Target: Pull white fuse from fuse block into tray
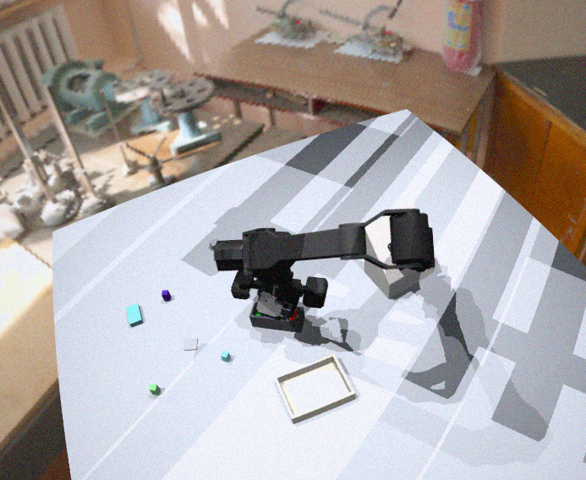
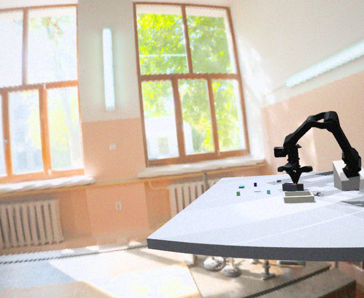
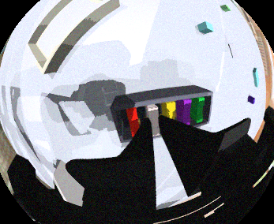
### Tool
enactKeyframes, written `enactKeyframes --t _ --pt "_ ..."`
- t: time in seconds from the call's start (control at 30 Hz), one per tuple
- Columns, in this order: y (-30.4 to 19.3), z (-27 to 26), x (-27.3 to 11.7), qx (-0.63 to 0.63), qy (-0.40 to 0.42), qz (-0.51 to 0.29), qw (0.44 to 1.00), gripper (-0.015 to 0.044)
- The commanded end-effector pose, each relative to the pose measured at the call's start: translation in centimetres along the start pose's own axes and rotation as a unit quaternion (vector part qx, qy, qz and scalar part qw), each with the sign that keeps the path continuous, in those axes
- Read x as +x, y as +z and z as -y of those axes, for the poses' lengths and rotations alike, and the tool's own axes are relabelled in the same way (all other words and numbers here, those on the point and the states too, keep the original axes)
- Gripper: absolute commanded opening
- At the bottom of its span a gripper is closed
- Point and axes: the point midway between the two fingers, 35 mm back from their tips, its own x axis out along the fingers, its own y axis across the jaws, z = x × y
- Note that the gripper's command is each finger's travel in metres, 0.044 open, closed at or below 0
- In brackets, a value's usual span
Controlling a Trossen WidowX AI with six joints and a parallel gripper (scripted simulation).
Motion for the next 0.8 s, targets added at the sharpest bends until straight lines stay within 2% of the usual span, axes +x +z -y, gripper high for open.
enactKeyframes --t 0.0,0.77 --pt "0.0 0.1 -0.3 -0.002 -0.002 -0.001 1.000 0.0000" --pt "0.0 0.1 -1.4 -0.001 -0.002 -0.001 1.000 0.0000"
